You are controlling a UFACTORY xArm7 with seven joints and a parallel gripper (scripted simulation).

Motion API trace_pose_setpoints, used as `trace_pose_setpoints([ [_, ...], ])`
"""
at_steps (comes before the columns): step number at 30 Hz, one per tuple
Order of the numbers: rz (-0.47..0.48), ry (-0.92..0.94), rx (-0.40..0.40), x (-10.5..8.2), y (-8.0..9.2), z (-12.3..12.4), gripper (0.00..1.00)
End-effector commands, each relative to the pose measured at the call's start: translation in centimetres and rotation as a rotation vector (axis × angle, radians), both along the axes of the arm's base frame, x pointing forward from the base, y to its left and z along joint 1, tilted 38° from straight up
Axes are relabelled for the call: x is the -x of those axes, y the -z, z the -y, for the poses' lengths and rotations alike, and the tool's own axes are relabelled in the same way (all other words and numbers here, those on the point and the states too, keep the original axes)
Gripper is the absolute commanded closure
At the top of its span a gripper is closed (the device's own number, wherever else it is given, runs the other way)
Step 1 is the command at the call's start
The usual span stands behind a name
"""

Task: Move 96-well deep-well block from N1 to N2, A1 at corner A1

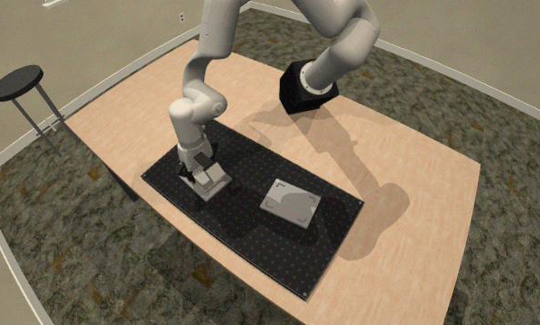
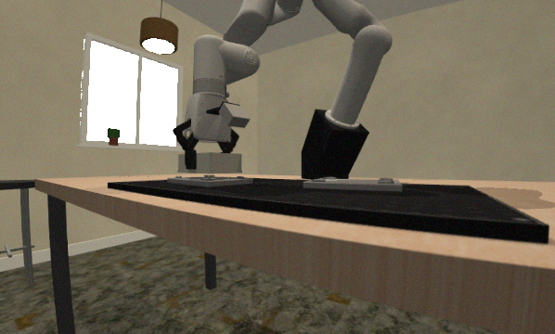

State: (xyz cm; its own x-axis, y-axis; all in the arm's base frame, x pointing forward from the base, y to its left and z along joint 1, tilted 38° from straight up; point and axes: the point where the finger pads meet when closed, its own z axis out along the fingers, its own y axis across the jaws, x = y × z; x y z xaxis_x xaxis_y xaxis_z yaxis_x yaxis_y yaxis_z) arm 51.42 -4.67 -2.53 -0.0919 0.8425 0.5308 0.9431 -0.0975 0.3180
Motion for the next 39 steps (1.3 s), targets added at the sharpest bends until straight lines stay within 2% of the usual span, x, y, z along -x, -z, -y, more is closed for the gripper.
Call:
trace_pose_setpoints([
  [1,0.002,0.002,0.002,-0.09,-0.08,0.15,1.00],
  [39,0.002,0.002,0.002,-0.24,0.31,-0.12,1.00],
])
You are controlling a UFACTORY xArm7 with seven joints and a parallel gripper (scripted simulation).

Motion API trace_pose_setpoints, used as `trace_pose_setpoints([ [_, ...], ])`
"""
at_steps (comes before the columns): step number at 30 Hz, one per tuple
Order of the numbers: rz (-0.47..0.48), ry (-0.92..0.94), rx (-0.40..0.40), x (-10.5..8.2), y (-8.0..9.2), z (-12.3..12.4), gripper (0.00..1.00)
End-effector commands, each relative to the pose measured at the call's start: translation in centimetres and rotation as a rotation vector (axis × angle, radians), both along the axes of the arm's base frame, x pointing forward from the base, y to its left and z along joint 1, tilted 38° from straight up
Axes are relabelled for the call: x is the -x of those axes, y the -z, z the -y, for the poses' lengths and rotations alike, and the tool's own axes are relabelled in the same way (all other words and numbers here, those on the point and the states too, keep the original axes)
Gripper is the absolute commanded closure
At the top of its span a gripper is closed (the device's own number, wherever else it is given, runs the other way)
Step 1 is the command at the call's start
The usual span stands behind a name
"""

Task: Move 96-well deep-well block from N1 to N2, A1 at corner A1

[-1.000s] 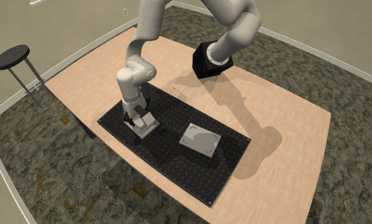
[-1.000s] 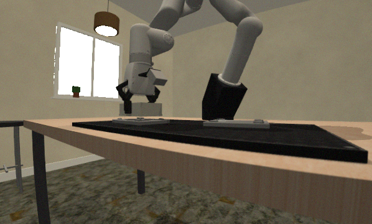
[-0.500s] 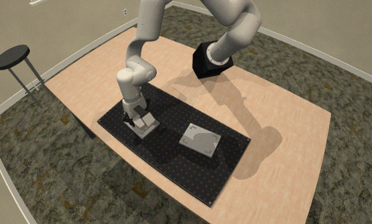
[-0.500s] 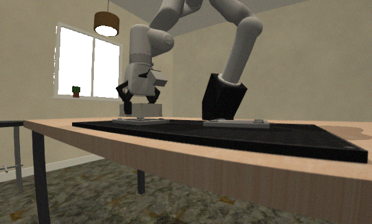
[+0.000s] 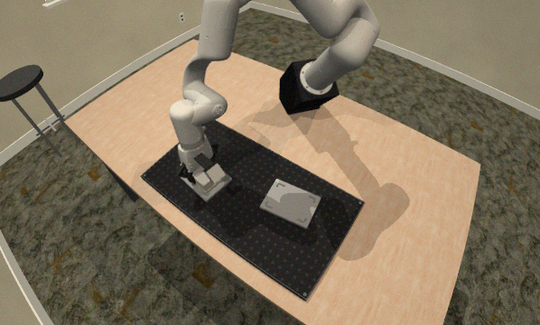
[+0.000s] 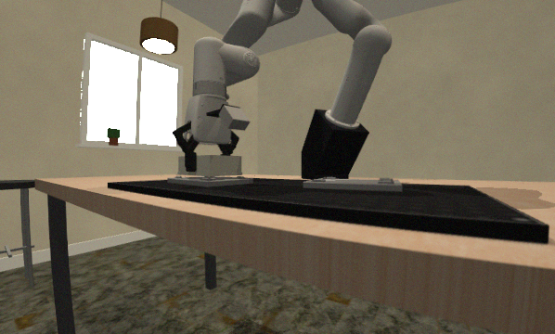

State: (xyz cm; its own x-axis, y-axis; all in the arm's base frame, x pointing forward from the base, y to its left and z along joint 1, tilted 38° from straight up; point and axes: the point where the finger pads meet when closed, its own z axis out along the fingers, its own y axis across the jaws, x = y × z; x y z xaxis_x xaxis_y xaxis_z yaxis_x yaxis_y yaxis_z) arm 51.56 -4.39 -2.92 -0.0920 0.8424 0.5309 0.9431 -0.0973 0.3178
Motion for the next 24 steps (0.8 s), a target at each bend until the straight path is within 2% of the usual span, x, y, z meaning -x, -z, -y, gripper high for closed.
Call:
trace_pose_setpoints([
  [1,0.002,0.002,0.002,-0.10,-0.06,0.15,1.00],
  [24,0.002,0.002,0.002,-0.21,0.21,-0.03,1.00],
])
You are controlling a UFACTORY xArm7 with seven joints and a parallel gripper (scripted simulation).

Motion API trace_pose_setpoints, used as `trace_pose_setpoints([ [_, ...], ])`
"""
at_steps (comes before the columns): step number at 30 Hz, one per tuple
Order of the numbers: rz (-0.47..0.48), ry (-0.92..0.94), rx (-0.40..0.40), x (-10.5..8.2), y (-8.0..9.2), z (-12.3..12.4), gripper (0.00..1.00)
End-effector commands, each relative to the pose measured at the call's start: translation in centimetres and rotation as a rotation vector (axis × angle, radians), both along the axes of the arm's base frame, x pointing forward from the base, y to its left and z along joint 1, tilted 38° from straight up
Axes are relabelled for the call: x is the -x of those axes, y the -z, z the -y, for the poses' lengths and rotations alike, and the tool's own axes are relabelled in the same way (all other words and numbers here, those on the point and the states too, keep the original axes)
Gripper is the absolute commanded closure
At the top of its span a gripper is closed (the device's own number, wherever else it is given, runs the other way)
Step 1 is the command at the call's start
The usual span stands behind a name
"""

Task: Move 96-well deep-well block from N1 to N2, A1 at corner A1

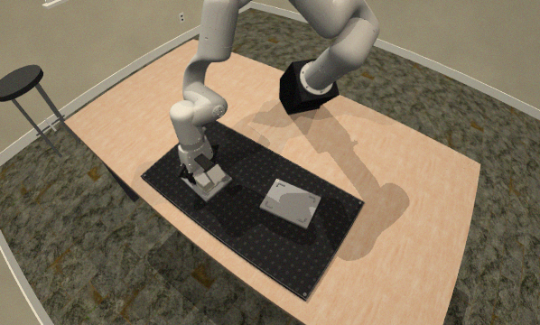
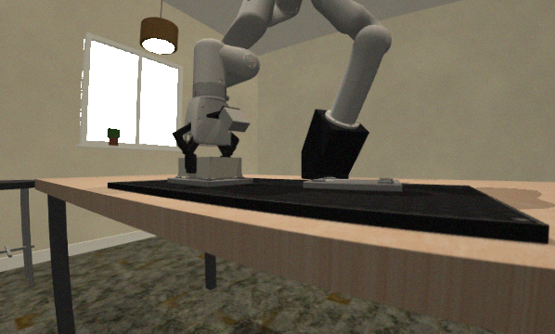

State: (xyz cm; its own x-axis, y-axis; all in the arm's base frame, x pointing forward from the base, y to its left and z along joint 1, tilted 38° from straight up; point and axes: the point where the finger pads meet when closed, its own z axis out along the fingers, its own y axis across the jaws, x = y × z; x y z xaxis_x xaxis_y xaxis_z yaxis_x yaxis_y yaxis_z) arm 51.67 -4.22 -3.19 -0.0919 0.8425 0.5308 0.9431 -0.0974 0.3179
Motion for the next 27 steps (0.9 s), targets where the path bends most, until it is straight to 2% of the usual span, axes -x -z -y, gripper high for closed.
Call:
trace_pose_setpoints([
  [1,0.002,0.002,0.002,-0.11,-0.04,0.13,1.00],
  [16,0.002,0.002,0.002,-0.18,0.13,0.02,1.00],
  [17,0.002,0.002,0.002,-0.19,0.16,0.00,0.00],
  [27,0.002,0.002,0.002,-0.19,0.16,0.00,0.00],
])
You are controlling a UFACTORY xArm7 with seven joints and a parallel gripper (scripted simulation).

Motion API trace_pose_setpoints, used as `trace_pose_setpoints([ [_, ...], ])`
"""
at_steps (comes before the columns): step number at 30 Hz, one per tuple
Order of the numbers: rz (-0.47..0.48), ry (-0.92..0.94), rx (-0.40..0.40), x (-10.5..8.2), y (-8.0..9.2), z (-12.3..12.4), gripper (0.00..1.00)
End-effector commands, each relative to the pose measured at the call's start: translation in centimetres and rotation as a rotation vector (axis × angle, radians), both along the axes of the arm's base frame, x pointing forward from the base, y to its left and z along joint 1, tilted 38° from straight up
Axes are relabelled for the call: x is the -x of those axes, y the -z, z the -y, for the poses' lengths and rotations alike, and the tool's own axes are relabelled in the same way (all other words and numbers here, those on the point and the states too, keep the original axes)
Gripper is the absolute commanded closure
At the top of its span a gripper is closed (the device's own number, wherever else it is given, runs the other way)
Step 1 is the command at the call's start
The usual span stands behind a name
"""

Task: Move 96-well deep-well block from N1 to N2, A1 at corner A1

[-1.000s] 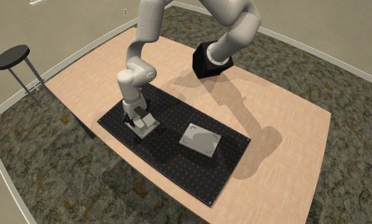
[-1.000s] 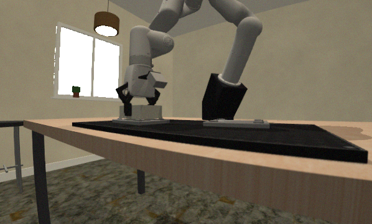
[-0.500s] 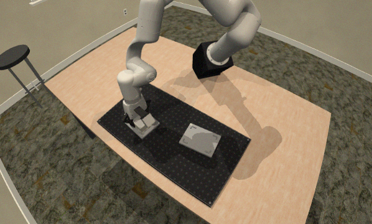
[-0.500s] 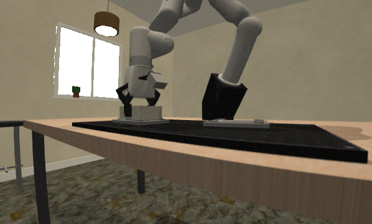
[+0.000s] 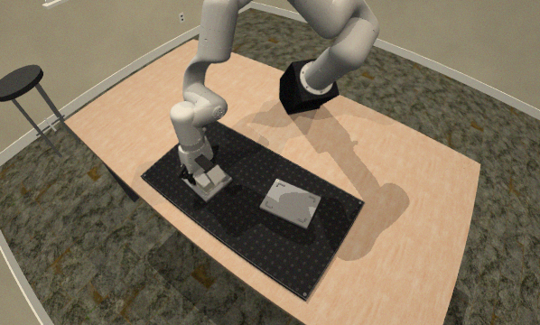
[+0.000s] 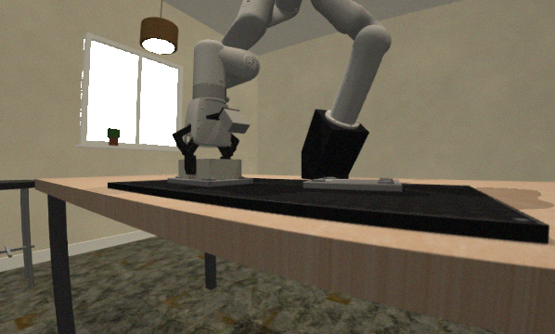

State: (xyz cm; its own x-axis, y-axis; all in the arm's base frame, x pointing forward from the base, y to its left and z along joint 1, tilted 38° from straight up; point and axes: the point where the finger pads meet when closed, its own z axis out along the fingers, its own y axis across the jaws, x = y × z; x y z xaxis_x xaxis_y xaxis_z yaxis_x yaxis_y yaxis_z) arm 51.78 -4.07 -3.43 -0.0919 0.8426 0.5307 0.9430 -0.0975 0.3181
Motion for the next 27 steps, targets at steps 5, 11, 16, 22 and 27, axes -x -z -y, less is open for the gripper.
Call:
trace_pose_setpoints([
  [5,0.002,0.002,0.002,-0.09,-0.08,0.15,0.00],
  [11,0.002,0.002,0.002,-0.09,-0.08,0.15,0.00],
  [16,0.002,0.002,0.002,-0.09,-0.08,0.15,0.00],
  [22,0.002,0.002,0.002,-0.09,-0.08,0.15,0.00],
  [27,0.002,0.002,0.002,0.17,-0.70,0.57,0.00],
])
